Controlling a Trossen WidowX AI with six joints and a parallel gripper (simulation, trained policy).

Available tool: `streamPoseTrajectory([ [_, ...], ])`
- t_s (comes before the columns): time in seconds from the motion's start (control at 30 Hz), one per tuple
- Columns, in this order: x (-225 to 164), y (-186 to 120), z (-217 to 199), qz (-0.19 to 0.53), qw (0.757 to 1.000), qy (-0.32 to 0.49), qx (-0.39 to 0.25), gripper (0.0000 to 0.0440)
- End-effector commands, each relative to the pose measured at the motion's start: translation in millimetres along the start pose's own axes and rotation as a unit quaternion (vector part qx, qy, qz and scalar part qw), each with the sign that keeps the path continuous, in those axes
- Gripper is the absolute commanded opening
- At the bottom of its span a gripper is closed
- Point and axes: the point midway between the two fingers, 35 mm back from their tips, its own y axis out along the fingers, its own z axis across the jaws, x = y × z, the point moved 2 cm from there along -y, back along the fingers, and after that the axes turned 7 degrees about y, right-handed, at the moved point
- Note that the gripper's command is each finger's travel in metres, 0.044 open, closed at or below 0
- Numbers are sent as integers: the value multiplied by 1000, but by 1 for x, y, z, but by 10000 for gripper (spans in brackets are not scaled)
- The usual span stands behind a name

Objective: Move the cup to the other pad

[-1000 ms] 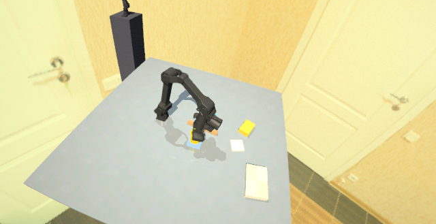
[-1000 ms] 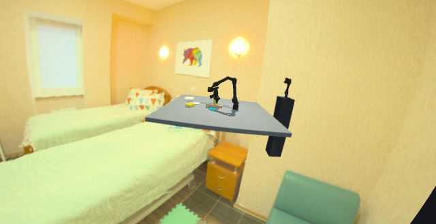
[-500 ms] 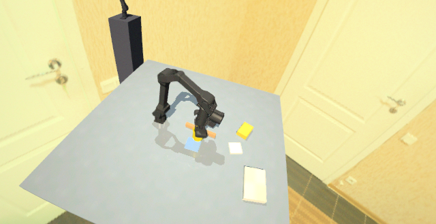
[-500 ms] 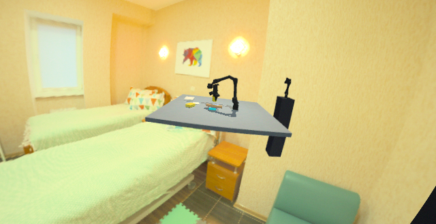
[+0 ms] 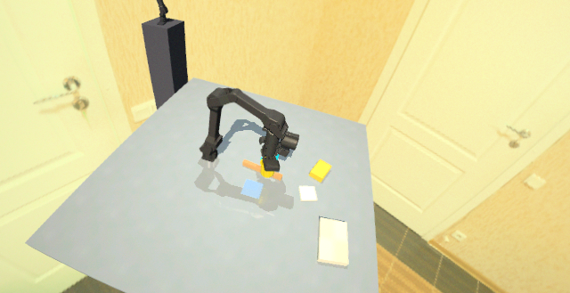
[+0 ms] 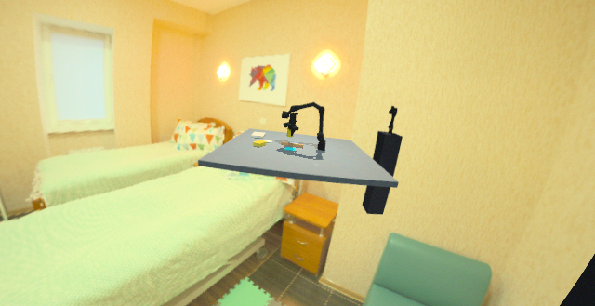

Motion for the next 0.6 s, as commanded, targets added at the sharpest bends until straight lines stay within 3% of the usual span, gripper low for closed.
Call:
streamPoseTrajectory([
  [0.0,10,-6,10,-16,1000,-7,-3,0],
  [0.57,36,-12,60,-54,998,-36,-8,0],
])
